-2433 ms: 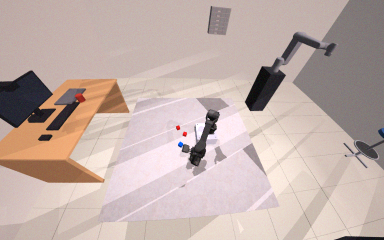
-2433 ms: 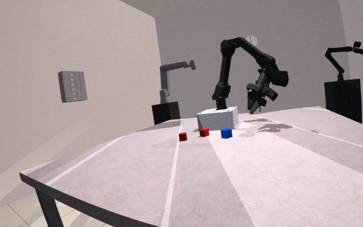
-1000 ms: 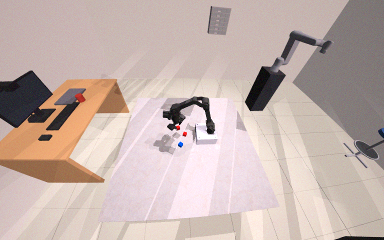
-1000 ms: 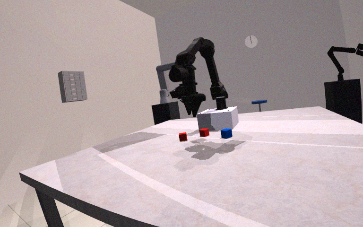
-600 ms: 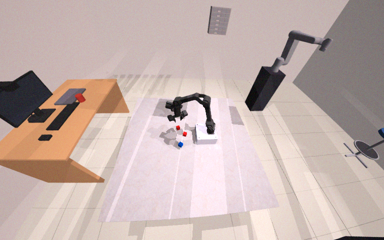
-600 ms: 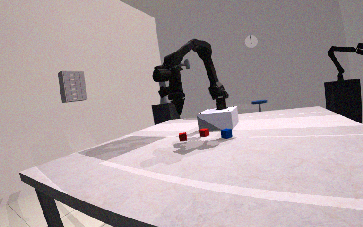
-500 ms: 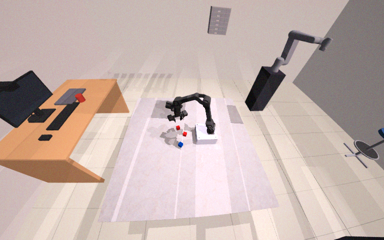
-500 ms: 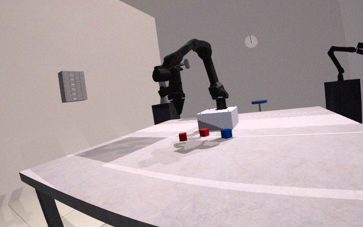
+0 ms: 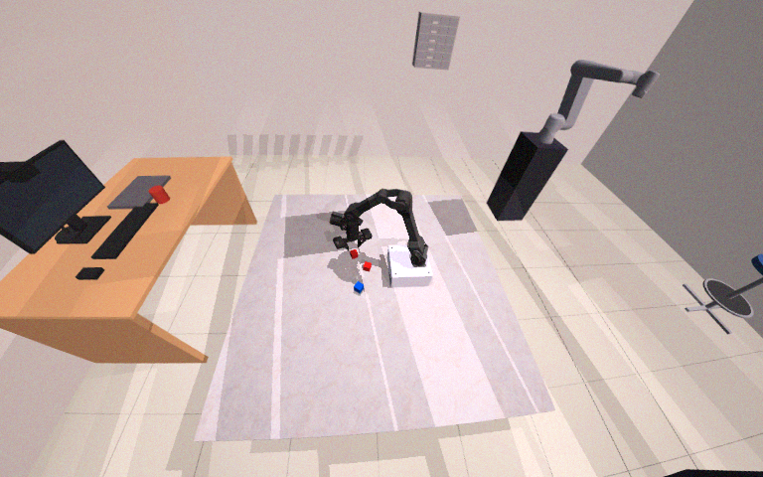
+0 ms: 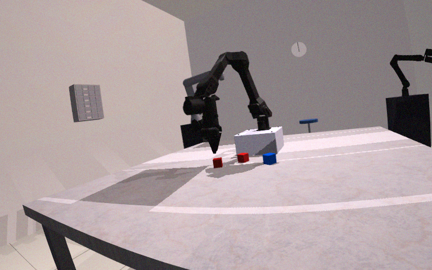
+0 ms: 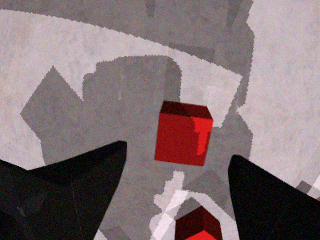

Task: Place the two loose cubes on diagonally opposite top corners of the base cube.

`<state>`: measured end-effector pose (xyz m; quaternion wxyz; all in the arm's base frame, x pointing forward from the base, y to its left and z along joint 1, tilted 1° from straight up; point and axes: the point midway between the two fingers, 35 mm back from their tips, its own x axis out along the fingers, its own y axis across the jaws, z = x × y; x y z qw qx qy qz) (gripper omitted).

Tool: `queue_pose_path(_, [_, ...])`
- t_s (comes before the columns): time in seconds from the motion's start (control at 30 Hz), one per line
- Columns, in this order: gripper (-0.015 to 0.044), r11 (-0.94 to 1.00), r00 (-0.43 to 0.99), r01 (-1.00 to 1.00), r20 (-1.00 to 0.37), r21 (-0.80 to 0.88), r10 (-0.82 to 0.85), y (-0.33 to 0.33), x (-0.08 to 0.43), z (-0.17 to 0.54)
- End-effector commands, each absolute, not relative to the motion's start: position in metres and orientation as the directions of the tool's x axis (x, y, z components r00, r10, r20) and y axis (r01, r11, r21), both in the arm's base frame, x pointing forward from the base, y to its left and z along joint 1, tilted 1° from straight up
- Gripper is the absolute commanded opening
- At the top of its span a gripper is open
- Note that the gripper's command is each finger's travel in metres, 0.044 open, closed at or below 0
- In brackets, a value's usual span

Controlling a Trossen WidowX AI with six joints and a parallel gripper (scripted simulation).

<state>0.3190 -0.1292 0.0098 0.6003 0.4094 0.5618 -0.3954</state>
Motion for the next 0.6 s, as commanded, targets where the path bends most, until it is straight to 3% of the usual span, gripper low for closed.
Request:
queue_pose_path(0.0, [0.0265,0.348,0.048,0.937,-0.999,0.042,-0.007,-0.128,0.317,-0.001])
queue_pose_path(0.57, [0.0265,0.348,0.048,0.937,-0.999,0.042,-0.007,-0.128,0.318,-0.023])
